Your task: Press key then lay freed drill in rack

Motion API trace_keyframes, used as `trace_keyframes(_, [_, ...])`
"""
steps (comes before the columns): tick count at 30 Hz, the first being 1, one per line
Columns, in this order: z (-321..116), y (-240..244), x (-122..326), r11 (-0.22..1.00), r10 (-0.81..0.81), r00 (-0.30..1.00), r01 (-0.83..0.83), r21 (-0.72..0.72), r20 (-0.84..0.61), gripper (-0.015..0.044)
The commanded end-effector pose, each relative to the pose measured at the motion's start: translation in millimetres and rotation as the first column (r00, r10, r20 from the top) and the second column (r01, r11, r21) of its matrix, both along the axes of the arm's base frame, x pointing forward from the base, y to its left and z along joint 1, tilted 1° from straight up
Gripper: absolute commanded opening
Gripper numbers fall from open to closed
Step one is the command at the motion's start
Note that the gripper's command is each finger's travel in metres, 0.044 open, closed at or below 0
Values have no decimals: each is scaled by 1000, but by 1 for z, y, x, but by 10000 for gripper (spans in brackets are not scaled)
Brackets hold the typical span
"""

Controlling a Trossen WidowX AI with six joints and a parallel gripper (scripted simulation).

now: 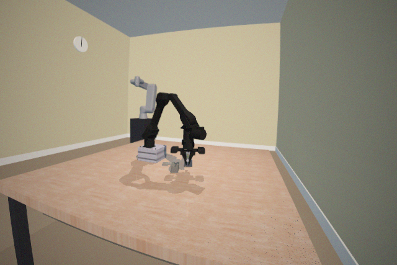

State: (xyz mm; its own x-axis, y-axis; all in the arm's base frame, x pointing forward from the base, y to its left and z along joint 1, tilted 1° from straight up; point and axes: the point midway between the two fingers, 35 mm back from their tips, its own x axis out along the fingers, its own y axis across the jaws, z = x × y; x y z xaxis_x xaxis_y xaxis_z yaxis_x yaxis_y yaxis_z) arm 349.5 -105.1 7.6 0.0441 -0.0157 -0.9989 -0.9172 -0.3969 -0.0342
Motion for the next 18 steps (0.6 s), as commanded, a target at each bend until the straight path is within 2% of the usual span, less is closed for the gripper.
trace_keyframes(1, [3,1,0,1000,5,1000,-5,4,1,0])
trace_keyframes(18, [13,1,0,1000,5,1000,-5,4,1,0])
